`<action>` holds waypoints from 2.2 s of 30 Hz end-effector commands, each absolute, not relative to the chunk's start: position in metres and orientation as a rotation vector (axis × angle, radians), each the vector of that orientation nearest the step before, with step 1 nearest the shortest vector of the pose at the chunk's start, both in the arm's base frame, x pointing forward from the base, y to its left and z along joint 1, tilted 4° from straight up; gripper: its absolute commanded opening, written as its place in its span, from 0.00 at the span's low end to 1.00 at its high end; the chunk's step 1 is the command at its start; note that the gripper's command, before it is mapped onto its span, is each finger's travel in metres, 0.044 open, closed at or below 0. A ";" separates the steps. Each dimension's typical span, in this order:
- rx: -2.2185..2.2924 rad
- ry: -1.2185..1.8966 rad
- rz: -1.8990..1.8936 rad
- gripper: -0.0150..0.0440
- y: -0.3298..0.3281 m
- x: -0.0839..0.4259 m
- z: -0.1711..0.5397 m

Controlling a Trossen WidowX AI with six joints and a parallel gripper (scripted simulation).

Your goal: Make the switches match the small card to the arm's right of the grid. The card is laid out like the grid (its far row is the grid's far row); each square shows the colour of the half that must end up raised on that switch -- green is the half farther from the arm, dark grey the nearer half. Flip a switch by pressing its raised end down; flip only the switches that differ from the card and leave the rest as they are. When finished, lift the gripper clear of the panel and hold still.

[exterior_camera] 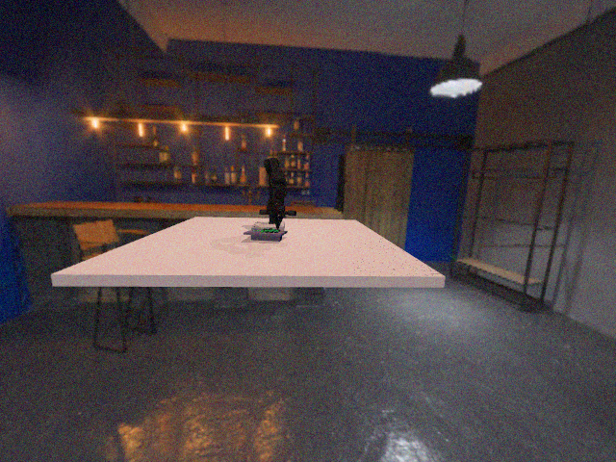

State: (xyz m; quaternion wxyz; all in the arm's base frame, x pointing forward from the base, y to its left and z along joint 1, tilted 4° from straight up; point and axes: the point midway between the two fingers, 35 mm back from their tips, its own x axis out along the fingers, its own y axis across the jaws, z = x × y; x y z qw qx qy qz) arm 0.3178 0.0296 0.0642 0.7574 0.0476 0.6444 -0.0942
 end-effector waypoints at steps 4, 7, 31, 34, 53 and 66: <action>0.098 1.406 -0.205 0.25 0.029 0.318 0.063; 0.098 1.406 -0.205 0.25 0.029 0.318 0.063; 0.098 1.406 -0.205 0.25 0.029 0.318 0.060; 0.098 1.406 -0.205 0.25 0.029 0.319 0.059; 0.098 1.406 -0.205 0.25 0.029 0.319 0.057; 0.102 1.420 -0.205 0.25 0.032 0.316 0.097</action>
